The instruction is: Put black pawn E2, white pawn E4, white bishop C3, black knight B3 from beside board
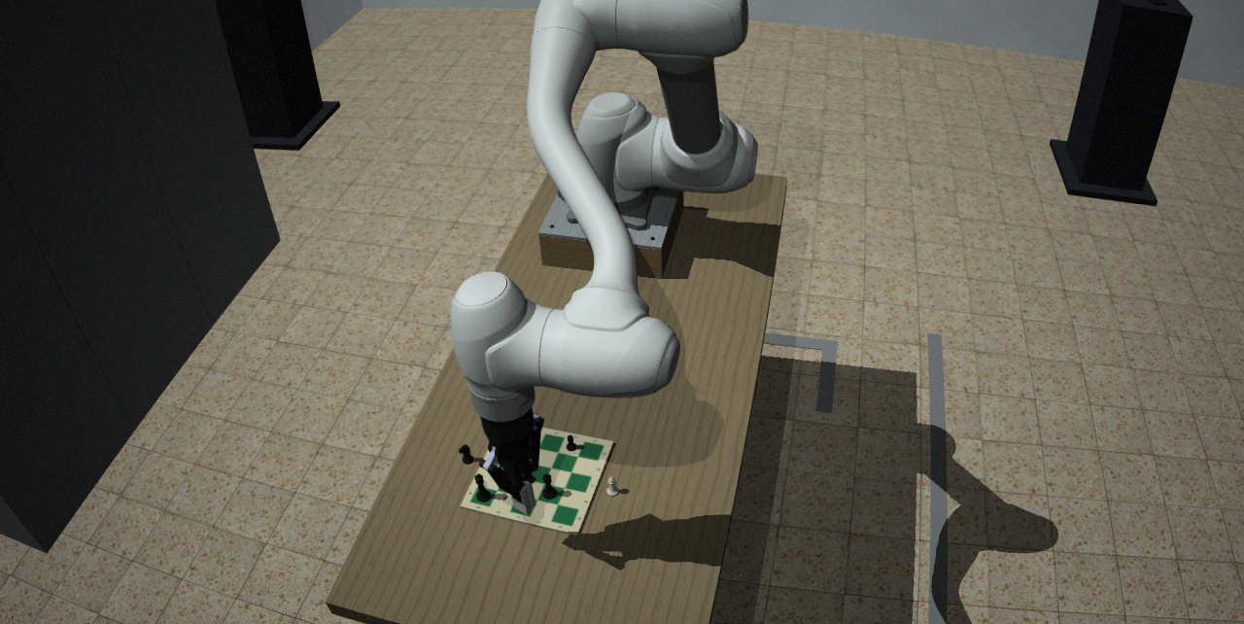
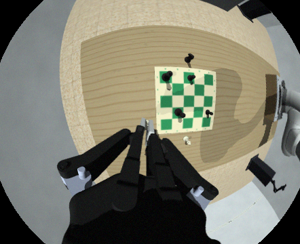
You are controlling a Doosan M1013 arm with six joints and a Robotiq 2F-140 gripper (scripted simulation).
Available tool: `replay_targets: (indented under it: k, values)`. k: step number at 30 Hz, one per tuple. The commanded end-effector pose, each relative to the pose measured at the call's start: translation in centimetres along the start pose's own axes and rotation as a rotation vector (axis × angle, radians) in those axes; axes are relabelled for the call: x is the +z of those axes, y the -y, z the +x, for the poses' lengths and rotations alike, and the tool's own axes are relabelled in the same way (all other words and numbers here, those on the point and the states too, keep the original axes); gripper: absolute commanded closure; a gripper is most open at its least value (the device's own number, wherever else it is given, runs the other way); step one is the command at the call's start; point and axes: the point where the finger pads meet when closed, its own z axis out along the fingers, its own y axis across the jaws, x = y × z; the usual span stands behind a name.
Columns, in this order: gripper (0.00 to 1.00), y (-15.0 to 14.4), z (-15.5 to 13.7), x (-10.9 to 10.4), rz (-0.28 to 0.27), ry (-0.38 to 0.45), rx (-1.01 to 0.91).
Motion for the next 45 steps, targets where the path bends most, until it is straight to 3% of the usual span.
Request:
replay_targets:
  k: [1,15,17,19,21,22,24,25,26,27,29,45]
  values:
    - [1.0,0.1,0.4,-0.3,-0.003,0.0,0.004]
    - [1.0,0.0,0.5,-0.3,-0.003,0.0,0.002]
    - [1.0,-1.8,2.2,-0.6,-0.003,0.0,-0.038]
    - [1.0,-6.3,6.0,-1.0,-0.003,0.0,-0.132]
    - [1.0,-6.3,6.0,-1.0,-0.003,0.0,-0.132]
    - [1.0,-9.4,8.5,-1.1,-0.003,0.0,-0.187]
    - [1.0,-9.7,8.7,-1.2,-0.003,0.0,-0.187]
    - [1.0,-12.7,10.8,-1.2,-0.003,0.0,-0.239]
    - [1.0,-12.7,10.8,-1.2,-0.003,0.0,-0.239]
    - [1.0,-15.2,12.5,-1.1,-0.003,0.0,-0.28]
    - [1.0,-16.9,13.6,-1.0,-0.003,0.0,-0.308]
    - [1.0,-17.9,14.2,-0.9,-0.003,0.0,-0.322]
